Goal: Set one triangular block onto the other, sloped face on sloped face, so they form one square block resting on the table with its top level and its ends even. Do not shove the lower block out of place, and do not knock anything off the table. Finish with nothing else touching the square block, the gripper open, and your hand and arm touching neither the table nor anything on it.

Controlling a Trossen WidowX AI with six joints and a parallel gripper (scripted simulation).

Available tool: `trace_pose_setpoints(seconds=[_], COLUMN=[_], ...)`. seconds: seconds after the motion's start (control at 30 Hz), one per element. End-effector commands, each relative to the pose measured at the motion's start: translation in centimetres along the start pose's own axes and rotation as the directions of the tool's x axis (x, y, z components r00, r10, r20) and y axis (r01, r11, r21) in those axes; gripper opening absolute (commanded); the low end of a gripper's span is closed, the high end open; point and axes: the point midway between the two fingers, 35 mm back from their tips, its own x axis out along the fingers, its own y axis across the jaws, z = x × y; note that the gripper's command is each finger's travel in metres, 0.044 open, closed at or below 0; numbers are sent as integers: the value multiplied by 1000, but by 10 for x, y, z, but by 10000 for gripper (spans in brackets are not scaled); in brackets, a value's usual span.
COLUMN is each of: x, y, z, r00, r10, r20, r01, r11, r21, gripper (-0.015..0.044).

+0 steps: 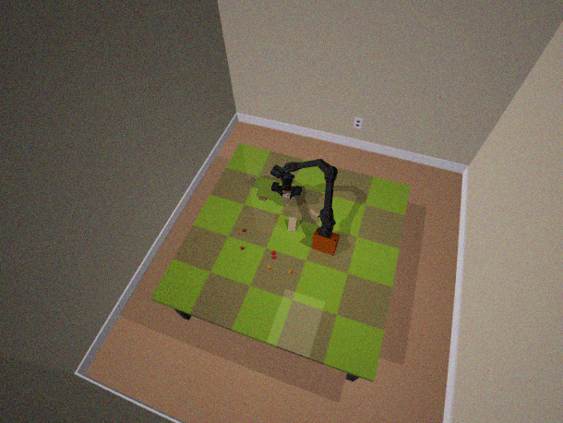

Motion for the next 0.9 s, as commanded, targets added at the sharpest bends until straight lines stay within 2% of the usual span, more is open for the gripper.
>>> trace_pose_setpoints(seconds=[0.0, 0.2, 0.87], x=[-5, -6, -24], y=[1, 1, -1], z=[1, -2, -95], r00=[998, 998, 1000], r10=[-3, -2, 12], r20=[67, 65, 15], r01=[5, 3, -12], r11=[1000, 1000, 999], r21=[-29, -30, -48], gripper=[0, 0, 0])
